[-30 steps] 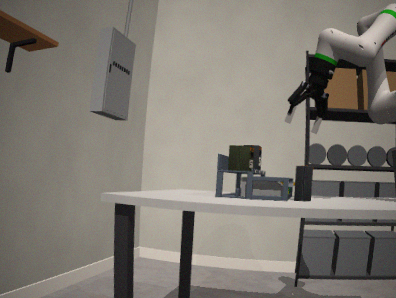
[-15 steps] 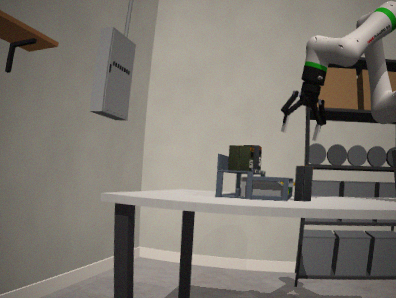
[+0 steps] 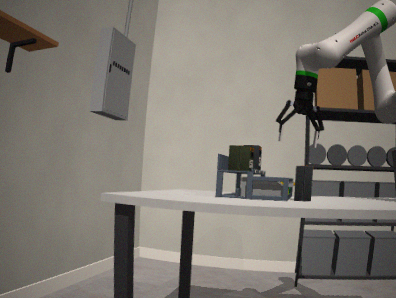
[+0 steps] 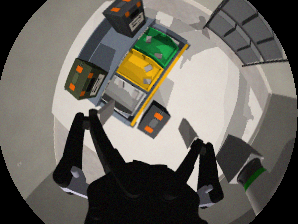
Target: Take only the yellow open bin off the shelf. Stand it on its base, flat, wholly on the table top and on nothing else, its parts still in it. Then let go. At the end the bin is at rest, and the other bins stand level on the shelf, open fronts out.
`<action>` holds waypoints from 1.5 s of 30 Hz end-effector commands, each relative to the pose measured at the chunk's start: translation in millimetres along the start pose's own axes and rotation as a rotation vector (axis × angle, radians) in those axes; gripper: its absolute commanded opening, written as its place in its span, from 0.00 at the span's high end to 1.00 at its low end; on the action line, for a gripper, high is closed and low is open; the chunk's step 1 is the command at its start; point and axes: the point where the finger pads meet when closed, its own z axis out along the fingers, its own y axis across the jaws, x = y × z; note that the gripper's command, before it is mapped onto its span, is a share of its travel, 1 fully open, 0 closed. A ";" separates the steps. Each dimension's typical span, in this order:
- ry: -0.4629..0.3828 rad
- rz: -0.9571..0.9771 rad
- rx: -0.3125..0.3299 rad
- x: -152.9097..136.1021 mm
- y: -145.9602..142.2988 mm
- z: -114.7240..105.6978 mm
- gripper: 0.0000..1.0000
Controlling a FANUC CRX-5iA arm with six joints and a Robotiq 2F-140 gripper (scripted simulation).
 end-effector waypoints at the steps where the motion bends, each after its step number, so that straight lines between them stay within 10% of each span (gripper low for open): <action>1: -0.001 0.000 -0.002 0.5 -0.1 0.1 0.00; 25: -0.128 0.322 -0.119 83.8 16.9 69.7 0.00; 45: -0.128 0.322 -0.119 84.7 17.1 70.4 0.00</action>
